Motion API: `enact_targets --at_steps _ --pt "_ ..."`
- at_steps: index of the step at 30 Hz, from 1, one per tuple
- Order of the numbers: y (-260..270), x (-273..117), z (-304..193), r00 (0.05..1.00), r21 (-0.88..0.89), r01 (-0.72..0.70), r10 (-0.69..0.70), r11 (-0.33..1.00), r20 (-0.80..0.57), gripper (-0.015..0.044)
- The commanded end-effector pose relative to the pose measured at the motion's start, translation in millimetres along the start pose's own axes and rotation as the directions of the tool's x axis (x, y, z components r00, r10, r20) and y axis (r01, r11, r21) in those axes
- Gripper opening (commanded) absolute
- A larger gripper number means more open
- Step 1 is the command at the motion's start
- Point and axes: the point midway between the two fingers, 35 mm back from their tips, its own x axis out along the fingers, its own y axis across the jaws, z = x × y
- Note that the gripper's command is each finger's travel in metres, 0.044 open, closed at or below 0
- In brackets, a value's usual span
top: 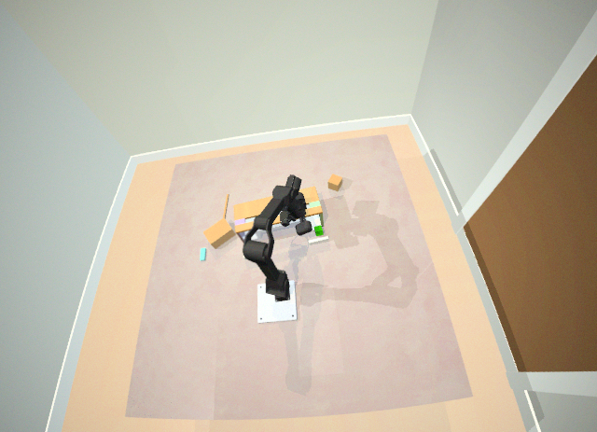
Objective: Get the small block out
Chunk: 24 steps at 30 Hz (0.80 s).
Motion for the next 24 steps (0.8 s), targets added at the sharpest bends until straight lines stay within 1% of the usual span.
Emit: enact_targets --at_steps 1,7,13,14,15,17,19,21,24 --pt "-2.1 -10.3 -5.2 1.000 -0.003 0.006 -0.006 1.000 0.002 0.0400" --pt "0.6 -56.5 -19.0 1.000 0.000 -0.001 0.001 1.000 0.000 0.0400" --pt "-0.6 -54.7 -19.0 1.000 0.006 0.007 -0.007 1.000 -0.004 0.0400" --pt "-0.4 -54.6 -19.2 1.000 0.025 0.008 -0.008 1.000 -0.002 0.0374" --pt "0.2 -54.3 -19.8 1.000 0.080 0.010 -0.011 0.997 0.004 0.0348" --pt "2.4 -53.4 -22.1 0.999 0.281 0.014 -0.022 0.960 0.026 0.0295" --pt "4.8 -52.6 -24.6 0.998 0.487 0.007 -0.036 0.874 0.049 0.0285" --pt "7.2 -52.0 -27.1 0.996 0.668 -0.010 -0.050 0.744 0.071 0.0285" --pt "10.1 -52.2 -34.5 0.993 0.875 -0.040 -0.082 0.483 0.091 0.0285"
